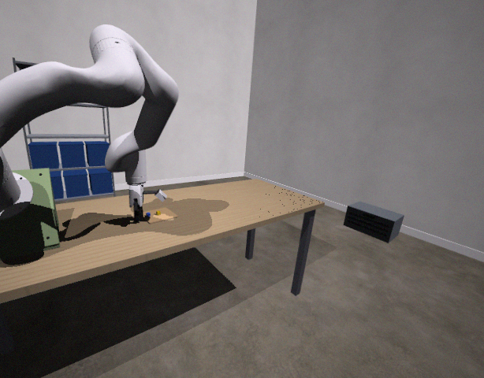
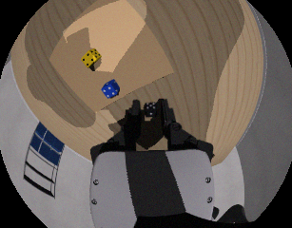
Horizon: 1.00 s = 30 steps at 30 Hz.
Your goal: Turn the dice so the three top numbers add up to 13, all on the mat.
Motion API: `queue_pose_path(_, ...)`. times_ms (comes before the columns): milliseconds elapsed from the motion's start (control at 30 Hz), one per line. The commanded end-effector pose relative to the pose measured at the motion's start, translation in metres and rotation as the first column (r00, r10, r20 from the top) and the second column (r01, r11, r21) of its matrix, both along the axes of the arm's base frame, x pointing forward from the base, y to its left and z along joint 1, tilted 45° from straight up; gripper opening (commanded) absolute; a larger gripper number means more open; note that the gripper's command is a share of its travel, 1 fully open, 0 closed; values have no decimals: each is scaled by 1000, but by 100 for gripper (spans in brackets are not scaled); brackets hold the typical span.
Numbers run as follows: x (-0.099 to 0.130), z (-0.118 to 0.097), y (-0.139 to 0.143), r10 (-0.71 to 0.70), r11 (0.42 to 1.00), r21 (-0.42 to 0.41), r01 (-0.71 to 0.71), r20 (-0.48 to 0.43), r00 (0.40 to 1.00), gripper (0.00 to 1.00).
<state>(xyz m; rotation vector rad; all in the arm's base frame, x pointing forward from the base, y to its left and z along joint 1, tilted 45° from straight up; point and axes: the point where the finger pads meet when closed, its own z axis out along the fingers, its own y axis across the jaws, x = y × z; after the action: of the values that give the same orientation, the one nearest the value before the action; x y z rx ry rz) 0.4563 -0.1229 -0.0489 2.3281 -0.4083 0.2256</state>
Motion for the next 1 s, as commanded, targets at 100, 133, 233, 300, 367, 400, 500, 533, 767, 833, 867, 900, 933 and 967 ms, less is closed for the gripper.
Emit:
queue_pose_path(100, 1, -4, -4, 1, 1000, 0, -1, 1, 1000, 31)
queue_pose_path(133, 1, -5, -5, 1, 1000, 0, -1, 1, 1000, 31)
queue_pose_path(233, 1, -6, -5, 1, 1000, 0, -1, 1, 1000, 31)
queue_pose_path(300, 1, -6, -6, 1, 1000, 0, -1, 1, 1000, 31)
queue_pose_path(367, 1, -6, -6, 1, 1000, 0, -1, 1, 1000, 31)
queue_pose_path(400, 1, -6, -6, 1, 1000, 0, -1, 1, 1000, 31)
queue_pose_path(500, 1, -6, -6, 1, 1000, 0, -1, 1, 1000, 31)
queue_pose_path(533, 1, -6, -6, 1, 1000, 0, -1, 1, 1000, 31)
queue_pose_path(767, 1, -6, -6, 1, 1000, 0, -1, 1, 1000, 31)
queue_pose_path(833, 1, -6, -6, 1, 1000, 0, -1, 1, 1000, 31)
queue_pose_path(867, 1, -6, -6, 1, 1000, 0, -1, 1, 1000, 31)
queue_pose_path(900, 1, -6, -6, 1, 1000, 0, -1, 1, 1000, 31)
queue_pose_path(933, 1, -6, -6, 1, 1000, 0, -1, 1, 1000, 31)
queue_pose_path(967, 1, -6, -6, 1, 1000, 0, -1, 1, 1000, 31)
